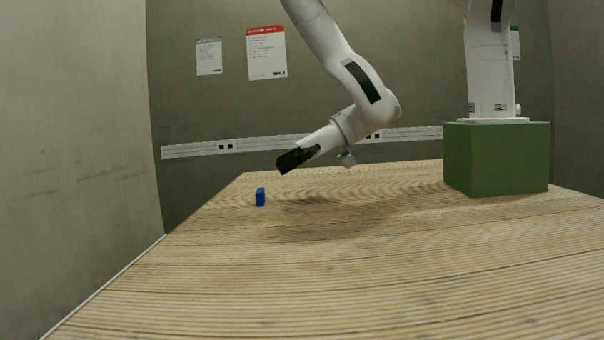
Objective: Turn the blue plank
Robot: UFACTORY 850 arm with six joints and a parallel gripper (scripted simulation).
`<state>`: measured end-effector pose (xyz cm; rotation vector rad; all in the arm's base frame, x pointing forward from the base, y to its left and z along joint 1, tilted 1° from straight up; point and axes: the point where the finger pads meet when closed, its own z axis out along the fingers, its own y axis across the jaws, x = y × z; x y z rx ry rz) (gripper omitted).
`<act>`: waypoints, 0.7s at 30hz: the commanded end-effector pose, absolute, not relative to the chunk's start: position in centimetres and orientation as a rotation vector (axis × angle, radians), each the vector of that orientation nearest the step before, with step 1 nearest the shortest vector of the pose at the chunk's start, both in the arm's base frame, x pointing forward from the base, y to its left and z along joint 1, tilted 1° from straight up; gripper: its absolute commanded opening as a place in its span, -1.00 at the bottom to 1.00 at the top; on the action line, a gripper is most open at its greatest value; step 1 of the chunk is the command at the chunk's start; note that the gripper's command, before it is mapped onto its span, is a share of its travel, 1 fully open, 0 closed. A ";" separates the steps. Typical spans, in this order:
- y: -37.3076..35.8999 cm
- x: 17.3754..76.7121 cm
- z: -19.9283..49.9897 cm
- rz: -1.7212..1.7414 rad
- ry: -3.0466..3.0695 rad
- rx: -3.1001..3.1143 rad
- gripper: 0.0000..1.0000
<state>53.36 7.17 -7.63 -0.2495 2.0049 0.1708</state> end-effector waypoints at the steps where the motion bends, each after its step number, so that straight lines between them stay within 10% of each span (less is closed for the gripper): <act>1: 7.2 53.4 -5.8 0.171 2.003 -0.249 1.00; 21: 7.1 53.4 2.4 0.171 2.003 -0.249 1.00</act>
